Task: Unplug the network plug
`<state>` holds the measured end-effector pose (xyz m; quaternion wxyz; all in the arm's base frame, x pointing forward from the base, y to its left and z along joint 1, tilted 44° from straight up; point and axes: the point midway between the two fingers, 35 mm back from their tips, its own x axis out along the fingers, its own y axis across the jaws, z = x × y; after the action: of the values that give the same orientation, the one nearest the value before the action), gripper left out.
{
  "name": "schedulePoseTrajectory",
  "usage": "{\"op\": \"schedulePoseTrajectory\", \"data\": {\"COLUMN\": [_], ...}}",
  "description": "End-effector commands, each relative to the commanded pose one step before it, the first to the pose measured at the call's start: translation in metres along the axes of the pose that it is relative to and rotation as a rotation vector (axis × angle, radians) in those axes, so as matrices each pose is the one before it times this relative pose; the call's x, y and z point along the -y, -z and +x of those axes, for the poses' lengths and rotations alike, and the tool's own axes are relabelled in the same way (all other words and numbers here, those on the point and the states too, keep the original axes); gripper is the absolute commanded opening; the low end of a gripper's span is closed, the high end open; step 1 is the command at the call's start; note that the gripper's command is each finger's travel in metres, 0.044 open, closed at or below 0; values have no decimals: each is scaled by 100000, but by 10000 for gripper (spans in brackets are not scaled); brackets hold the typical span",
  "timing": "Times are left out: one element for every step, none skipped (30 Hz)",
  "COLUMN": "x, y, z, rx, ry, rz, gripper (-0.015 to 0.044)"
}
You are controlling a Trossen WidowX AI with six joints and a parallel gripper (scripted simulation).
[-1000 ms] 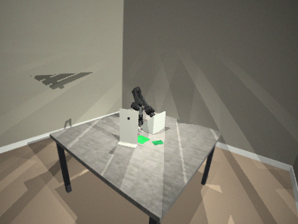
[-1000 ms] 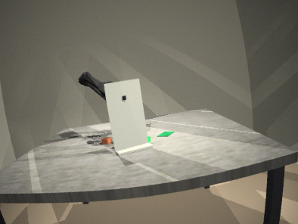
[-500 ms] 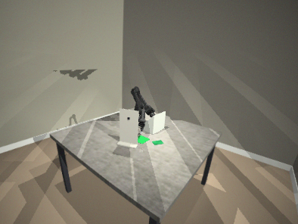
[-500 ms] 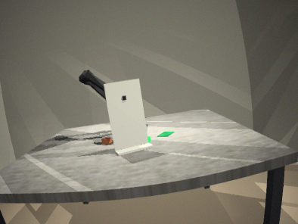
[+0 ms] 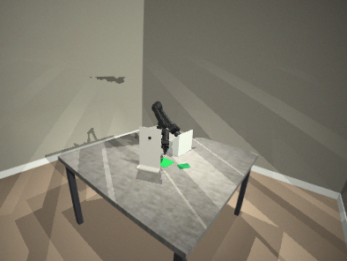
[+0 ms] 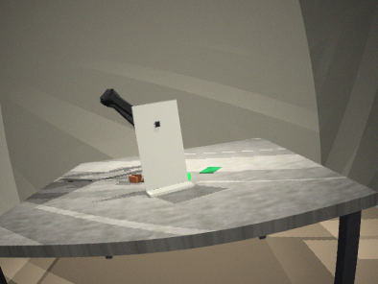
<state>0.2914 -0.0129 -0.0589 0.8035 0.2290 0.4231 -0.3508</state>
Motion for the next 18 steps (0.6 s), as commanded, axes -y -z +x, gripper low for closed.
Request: {"op": "schedulePoseTrajectory", "data": {"x": [443,79,80,80,81,82,83,83,84,85,86,86,87,88,88,89,90,90], "y": [154,-5,-5,-4,-4,-4,-4,-3,-3,-3,-3,-2,-2,-2,-2,-1,-1,-1], "z": [656,127,126,125,124,123,122,121,121,120,119,118,117,116,115,114,114,113], "rx": [-564,-11,-10,-9,-8,-7,-7,-6,-5,-4,-3,-2,-1,0,1,2,3,4], "ry": [263,7,7,7,7,7,6,6,6,6,6,6,6,5,5,5,5,5], "rz": [-909,3,3,2,2,2,2,1,1,1,1,0,0,0,-1,-1,-1,-2], "gripper": [0,0,0,0,0,0,0,0,0,0,0,0,0,0,0,0,0,0]}}
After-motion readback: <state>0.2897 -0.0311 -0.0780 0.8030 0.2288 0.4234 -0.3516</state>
